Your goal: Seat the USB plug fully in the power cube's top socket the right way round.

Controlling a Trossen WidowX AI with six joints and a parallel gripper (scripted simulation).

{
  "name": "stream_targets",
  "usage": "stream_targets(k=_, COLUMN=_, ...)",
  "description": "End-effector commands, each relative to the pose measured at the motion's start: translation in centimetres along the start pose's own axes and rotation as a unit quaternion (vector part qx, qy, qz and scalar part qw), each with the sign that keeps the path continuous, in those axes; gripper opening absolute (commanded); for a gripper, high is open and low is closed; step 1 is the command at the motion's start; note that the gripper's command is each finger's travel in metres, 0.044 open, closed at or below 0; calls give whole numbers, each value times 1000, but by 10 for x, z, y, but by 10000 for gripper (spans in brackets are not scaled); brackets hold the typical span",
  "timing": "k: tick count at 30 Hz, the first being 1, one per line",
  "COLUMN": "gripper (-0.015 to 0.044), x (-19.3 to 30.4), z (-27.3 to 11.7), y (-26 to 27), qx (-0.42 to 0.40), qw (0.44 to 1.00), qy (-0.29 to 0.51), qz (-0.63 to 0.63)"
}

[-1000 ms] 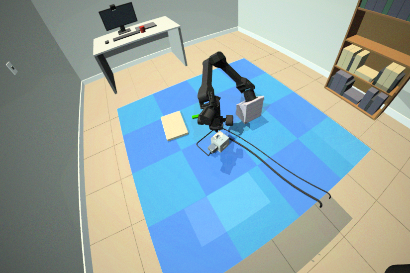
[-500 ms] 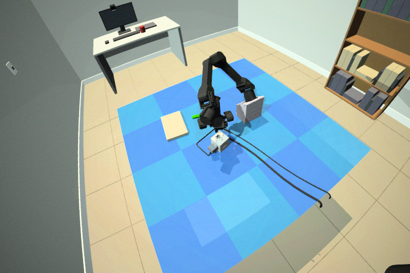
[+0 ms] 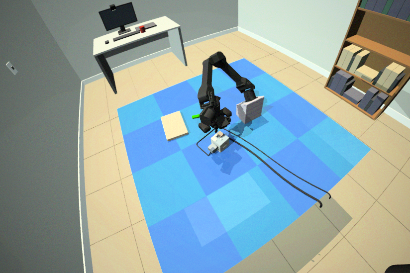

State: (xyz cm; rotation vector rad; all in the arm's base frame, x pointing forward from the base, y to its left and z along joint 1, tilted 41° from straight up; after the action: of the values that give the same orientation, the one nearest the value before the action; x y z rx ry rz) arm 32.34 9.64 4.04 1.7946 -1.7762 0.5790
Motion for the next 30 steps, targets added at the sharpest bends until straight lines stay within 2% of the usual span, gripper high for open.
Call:
stream_targets(k=1, gripper=0, x=0, z=0, y=0, qx=0, qw=999, qy=0, qz=-50)
stream_targets(k=30, gripper=0, x=0, z=2, y=0, qx=0, qw=999, qy=-6, qz=-49)
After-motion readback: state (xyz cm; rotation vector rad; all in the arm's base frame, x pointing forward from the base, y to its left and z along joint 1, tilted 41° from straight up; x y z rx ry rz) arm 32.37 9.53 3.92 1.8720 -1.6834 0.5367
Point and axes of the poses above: the point midway between the two fingers, 35 mm back from their tips, its own z axis out along the fingers, its own y axis across the jaws, x = y × z, the point moved 9 cm from there along -z, back along the fingers, and after that the axes turned 1 degree about z, right-handed, at the moved point
